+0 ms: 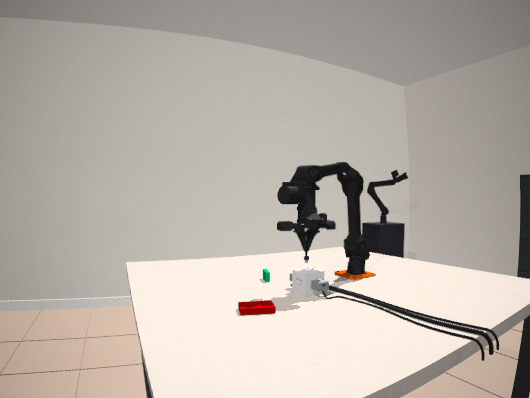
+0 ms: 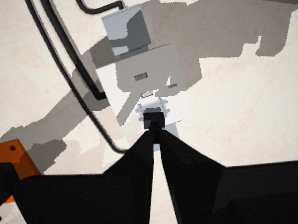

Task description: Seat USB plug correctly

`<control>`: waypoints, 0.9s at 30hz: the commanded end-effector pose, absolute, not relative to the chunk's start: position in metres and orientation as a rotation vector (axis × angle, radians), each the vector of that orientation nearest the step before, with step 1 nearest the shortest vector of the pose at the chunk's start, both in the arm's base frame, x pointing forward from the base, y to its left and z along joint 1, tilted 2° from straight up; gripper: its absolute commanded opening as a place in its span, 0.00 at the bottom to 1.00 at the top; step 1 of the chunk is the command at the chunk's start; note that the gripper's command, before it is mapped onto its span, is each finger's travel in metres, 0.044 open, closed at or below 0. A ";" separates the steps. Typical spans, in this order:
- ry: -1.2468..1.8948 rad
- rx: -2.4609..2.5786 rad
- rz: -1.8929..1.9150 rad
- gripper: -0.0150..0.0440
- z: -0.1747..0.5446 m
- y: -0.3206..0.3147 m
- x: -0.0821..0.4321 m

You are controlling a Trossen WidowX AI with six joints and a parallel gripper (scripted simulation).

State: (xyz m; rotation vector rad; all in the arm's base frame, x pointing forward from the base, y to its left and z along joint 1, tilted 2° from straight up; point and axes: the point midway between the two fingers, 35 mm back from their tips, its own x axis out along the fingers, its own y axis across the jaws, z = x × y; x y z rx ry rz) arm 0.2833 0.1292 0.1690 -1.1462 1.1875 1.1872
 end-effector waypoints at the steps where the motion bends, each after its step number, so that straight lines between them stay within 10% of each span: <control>1: 1.145 -1.210 1.248 0.25 0.169 0.129 0.283; 27: 1.016 -1.388 1.416 0.25 0.169 0.129 0.283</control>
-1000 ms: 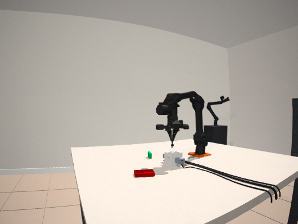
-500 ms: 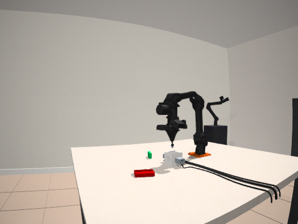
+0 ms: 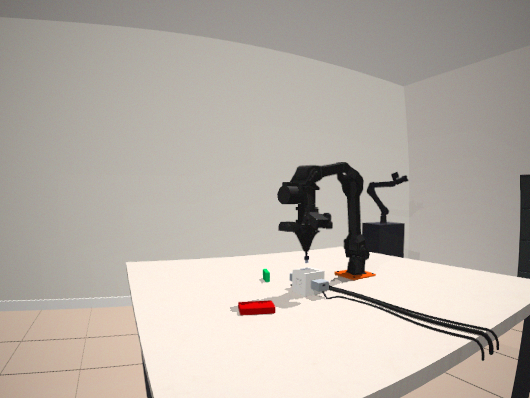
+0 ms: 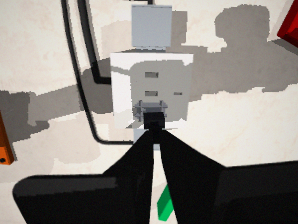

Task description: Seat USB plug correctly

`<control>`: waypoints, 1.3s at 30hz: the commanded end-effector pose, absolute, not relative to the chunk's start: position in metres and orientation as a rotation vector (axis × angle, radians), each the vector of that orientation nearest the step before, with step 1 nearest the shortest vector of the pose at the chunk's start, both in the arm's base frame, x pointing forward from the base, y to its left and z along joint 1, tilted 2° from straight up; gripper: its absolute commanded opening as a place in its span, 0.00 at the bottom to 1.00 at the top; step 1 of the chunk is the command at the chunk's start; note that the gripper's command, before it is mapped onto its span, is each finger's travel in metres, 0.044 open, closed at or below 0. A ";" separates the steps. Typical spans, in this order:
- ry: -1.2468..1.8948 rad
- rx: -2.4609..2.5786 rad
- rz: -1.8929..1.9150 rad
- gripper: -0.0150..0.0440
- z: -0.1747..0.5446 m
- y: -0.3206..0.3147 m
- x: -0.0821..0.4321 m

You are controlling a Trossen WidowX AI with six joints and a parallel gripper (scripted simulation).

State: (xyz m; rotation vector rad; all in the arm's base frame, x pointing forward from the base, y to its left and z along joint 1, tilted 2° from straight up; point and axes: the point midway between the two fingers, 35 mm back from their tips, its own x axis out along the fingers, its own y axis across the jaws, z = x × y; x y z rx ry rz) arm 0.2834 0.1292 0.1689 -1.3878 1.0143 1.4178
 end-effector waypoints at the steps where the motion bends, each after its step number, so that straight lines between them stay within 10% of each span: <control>1: 1.016 -1.388 1.416 0.25 0.168 0.129 0.283; 39: 1.035 -1.388 1.397 0.25 0.164 0.127 0.284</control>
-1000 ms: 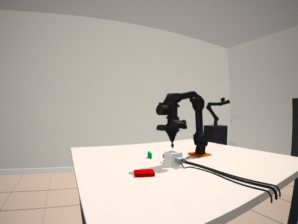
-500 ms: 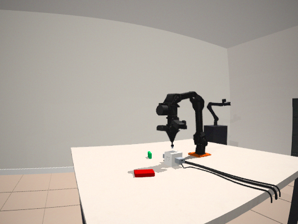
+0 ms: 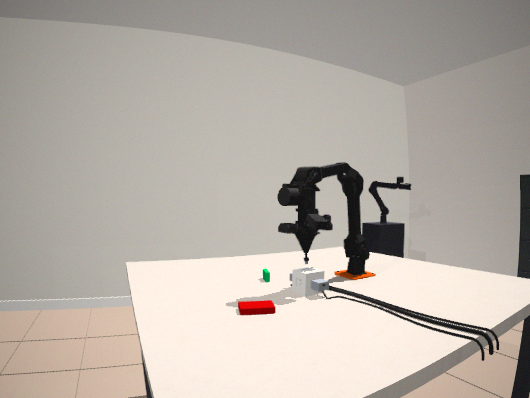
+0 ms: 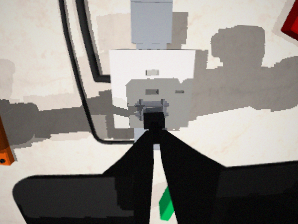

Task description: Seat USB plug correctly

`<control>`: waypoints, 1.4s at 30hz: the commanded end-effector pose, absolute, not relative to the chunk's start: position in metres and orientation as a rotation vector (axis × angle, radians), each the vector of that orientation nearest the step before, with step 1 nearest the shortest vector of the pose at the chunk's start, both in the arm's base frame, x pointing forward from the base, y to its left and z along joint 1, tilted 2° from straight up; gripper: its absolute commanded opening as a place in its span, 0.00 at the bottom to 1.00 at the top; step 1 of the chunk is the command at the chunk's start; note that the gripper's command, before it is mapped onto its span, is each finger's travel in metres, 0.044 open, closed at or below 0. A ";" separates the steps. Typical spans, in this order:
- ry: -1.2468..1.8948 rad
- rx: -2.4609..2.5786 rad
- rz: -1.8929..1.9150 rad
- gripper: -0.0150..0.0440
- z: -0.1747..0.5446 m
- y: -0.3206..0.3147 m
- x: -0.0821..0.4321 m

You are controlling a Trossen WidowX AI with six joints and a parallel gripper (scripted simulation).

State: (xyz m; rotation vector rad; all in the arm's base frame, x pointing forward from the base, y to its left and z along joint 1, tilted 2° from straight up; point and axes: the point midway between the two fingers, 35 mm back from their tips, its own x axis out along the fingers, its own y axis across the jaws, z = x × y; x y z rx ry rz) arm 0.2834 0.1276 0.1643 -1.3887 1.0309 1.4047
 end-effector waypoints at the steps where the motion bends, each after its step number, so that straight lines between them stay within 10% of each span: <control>1: 1.035 -1.388 1.397 0.25 0.164 0.127 0.284; 42: 1.055 -1.388 1.377 0.25 0.159 0.125 0.284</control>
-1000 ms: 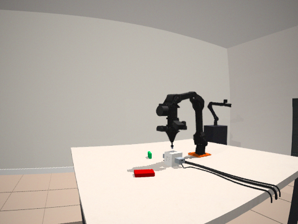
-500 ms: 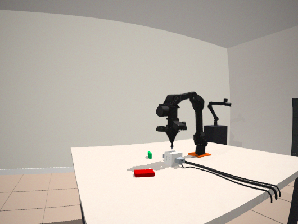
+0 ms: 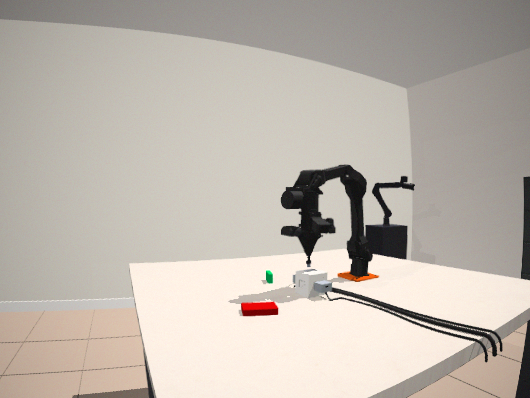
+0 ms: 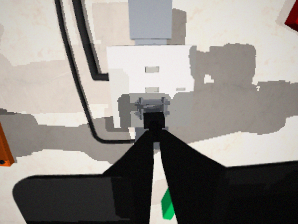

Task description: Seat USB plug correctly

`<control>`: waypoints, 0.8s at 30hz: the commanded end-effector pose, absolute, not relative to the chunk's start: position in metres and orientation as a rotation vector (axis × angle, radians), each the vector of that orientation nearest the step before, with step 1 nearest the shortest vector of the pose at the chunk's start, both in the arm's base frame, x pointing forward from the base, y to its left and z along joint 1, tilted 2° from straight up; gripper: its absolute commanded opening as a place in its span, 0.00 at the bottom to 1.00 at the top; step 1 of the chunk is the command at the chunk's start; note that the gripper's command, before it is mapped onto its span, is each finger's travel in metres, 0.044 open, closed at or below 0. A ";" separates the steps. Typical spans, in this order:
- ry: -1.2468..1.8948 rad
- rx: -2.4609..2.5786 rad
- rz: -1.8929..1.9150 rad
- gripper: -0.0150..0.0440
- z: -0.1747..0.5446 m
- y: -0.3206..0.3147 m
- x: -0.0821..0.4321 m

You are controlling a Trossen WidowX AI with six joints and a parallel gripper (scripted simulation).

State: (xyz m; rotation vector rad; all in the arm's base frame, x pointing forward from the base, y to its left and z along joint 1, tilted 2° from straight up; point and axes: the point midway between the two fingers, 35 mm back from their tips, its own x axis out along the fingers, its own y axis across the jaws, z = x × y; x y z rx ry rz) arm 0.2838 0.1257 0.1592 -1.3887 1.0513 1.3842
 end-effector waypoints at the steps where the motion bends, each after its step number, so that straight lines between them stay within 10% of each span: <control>1: 1.056 -1.388 1.376 0.25 0.159 0.125 0.284; 24: 1.067 -1.388 1.365 0.25 0.156 0.124 0.284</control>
